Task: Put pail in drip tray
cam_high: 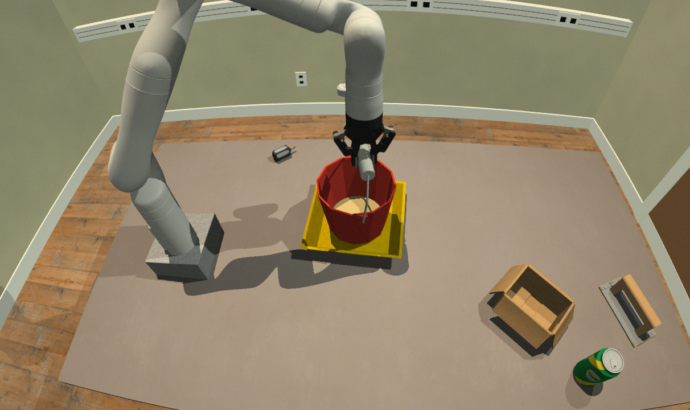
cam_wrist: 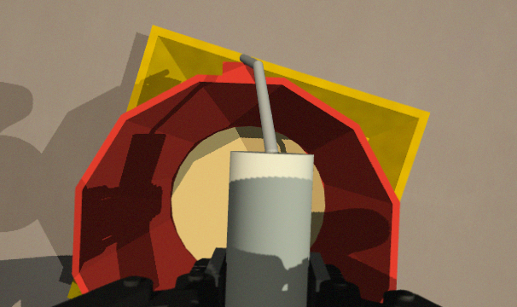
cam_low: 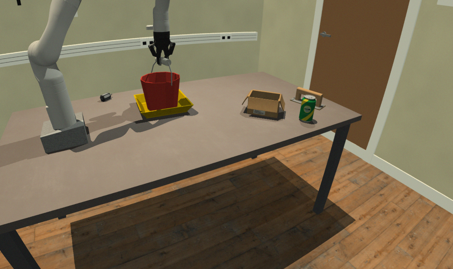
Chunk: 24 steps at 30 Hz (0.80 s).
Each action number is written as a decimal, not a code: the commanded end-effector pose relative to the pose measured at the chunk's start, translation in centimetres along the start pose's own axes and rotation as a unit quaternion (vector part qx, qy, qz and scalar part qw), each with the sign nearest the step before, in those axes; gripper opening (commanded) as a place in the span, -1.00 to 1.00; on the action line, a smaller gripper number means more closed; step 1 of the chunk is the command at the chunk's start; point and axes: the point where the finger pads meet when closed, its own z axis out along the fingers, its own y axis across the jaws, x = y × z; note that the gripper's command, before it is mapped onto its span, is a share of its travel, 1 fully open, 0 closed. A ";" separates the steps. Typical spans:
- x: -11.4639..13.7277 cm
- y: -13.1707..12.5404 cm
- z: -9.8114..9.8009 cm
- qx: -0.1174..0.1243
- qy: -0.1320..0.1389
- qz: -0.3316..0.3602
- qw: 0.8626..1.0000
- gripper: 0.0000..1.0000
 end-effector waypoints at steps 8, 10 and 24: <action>0.0 0.0 0.2 0.000 0.000 0.000 1.000 -0.80; 0.0 0.0 0.2 0.000 0.000 0.000 1.000 -0.80; 0.0 0.0 0.3 0.000 0.000 0.000 1.000 -0.80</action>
